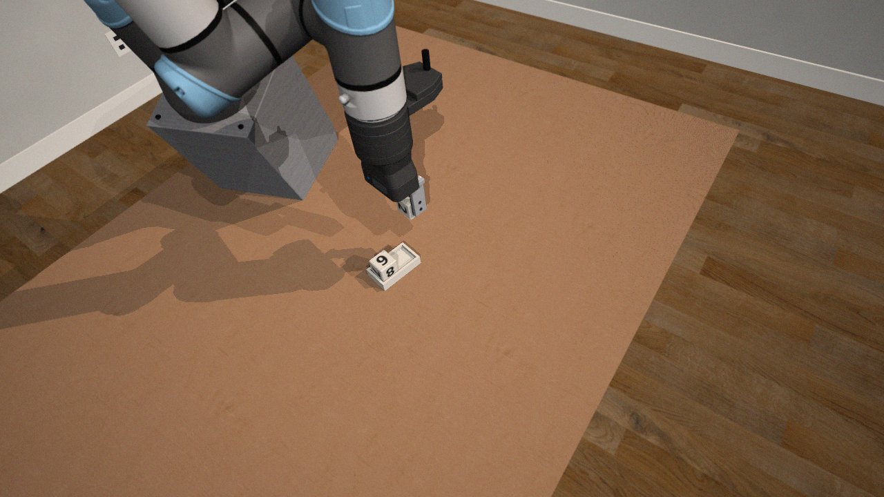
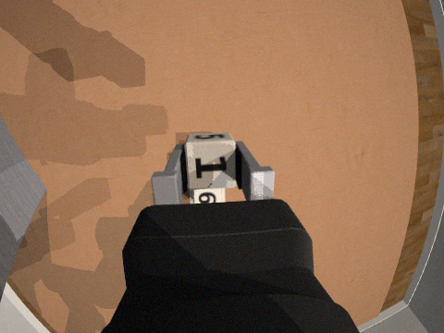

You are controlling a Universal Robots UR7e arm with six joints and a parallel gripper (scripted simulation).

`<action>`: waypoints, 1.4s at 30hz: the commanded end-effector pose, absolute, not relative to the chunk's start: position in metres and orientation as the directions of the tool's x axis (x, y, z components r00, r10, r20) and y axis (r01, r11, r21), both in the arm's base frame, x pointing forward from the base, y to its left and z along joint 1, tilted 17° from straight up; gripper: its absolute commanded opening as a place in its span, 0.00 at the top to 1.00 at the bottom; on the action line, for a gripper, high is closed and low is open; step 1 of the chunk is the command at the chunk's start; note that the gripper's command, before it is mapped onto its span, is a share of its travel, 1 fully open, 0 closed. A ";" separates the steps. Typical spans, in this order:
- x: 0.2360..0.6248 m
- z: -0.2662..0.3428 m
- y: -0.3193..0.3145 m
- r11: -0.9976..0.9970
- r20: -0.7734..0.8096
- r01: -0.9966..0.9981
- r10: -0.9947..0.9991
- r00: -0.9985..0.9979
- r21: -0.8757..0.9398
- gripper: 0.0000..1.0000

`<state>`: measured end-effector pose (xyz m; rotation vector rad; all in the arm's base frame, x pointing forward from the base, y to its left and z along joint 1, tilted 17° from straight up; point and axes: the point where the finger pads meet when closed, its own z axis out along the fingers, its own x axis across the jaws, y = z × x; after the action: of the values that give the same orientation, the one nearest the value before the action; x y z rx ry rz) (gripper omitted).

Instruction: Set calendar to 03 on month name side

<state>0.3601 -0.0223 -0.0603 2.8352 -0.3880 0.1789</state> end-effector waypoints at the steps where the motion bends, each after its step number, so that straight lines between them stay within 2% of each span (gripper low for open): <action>1: 0.372 -0.077 0.019 -0.925 0.161 -0.285 -0.250 0.955 0.253 0.40; 27: 0.374 -0.085 0.029 -0.924 0.160 -0.287 -0.253 0.954 0.253 0.40; 42: 0.378 -0.113 0.021 -0.924 0.162 -0.288 -0.253 0.954 0.252 0.40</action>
<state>0.3733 0.0241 -0.1046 2.8314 -0.3988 0.1684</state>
